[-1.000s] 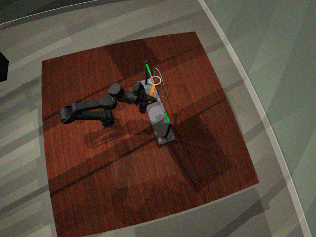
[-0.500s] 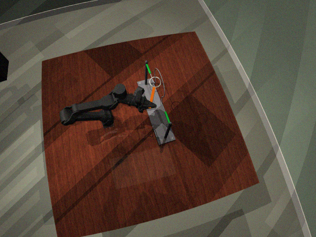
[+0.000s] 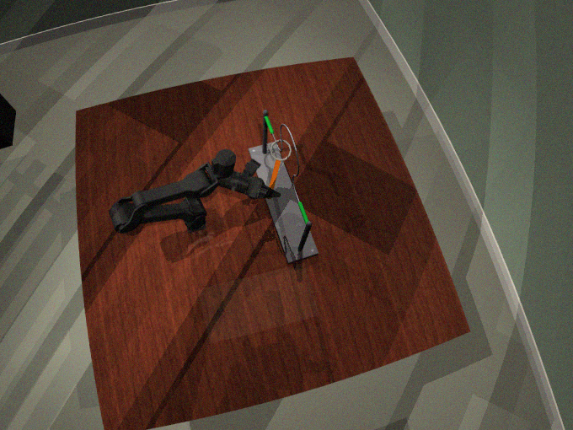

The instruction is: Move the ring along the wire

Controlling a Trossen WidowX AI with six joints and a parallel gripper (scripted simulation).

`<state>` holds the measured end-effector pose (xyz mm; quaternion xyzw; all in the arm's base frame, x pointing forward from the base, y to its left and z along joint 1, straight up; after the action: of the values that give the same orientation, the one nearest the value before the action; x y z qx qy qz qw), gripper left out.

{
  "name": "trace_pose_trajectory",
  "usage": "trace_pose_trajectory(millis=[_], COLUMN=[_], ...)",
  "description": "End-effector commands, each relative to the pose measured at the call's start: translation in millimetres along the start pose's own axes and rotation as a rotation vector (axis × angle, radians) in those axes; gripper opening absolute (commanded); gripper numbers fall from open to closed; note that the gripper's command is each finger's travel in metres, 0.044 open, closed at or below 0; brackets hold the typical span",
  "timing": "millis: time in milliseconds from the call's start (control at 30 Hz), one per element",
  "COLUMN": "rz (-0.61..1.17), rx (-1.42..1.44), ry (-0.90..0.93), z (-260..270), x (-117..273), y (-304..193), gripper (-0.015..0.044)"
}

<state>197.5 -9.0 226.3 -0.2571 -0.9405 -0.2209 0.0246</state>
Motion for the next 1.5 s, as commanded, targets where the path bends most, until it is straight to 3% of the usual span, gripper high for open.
trace_pose_trajectory(millis=[0,933,1467], rz=[0.014,0.067,0.084], rx=[-0.086,-0.64,-0.825], ry=[0.054,0.419,0.539], z=[11.3,74.0,89.7], x=[2.1,30.0,46.7], y=[0.9,33.9,56.7], gripper=[-0.015,-0.015,-0.015])
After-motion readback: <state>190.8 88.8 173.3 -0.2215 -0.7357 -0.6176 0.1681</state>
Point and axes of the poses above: the point midway between the two fingers, 35 mm back from their tips, its own x axis back along the fingers, its own z axis across the jaws, y = z × x, the point moved 7 cm from there along x, back along the fingers, and after that the axes turned 2 degrees about x, right-handed, at the moved point
